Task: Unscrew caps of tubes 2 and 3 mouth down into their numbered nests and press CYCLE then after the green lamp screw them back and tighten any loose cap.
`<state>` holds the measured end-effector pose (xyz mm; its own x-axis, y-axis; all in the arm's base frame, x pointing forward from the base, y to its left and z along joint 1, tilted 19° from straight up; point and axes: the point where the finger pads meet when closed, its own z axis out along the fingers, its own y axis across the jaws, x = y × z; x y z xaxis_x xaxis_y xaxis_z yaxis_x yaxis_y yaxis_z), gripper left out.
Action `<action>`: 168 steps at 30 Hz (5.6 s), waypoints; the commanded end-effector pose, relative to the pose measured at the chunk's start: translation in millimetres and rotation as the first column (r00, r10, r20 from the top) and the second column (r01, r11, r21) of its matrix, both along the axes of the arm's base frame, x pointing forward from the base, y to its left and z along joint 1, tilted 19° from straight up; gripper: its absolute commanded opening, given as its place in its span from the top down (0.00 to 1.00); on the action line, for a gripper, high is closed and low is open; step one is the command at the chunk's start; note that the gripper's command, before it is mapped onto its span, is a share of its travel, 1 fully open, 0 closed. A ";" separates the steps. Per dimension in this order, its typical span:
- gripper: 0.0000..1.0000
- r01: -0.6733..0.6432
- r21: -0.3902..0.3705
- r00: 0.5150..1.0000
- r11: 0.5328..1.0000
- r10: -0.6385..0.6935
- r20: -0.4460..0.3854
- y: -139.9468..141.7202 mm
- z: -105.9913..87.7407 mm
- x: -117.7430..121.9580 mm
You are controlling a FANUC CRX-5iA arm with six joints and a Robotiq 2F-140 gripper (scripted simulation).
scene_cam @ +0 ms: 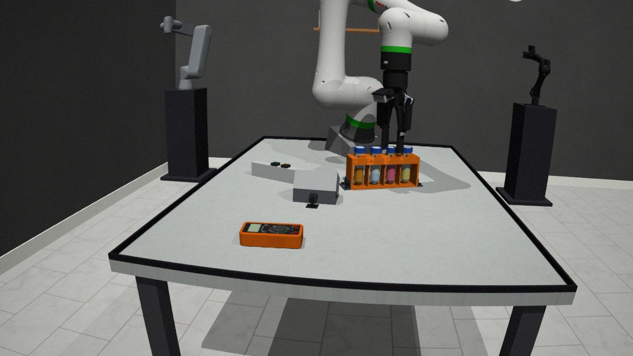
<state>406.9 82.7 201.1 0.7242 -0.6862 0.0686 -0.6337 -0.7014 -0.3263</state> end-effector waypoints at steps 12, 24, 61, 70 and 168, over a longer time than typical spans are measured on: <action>0.59 0.367 0.092 0.929 0.926 -0.359 -0.093 -0.2 0.8 0.5; 0.59 0.810 0.148 0.584 0.567 -0.763 -0.278 -0.2 0.8 0.5; 0.70 0.456 0.109 0.888 0.883 -0.443 -0.122 0.0 1.2 0.6; 0.70 0.045 0.013 0.999 0.999 -0.045 -0.008 0.0 1.3 0.5; 0.59 0.000 0.000 1.000 1.000 0.000 0.002 -0.4 2.0 0.2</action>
<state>406.8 82.4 202.2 0.7238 -0.6865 0.0694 -0.6338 -0.7012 -0.3265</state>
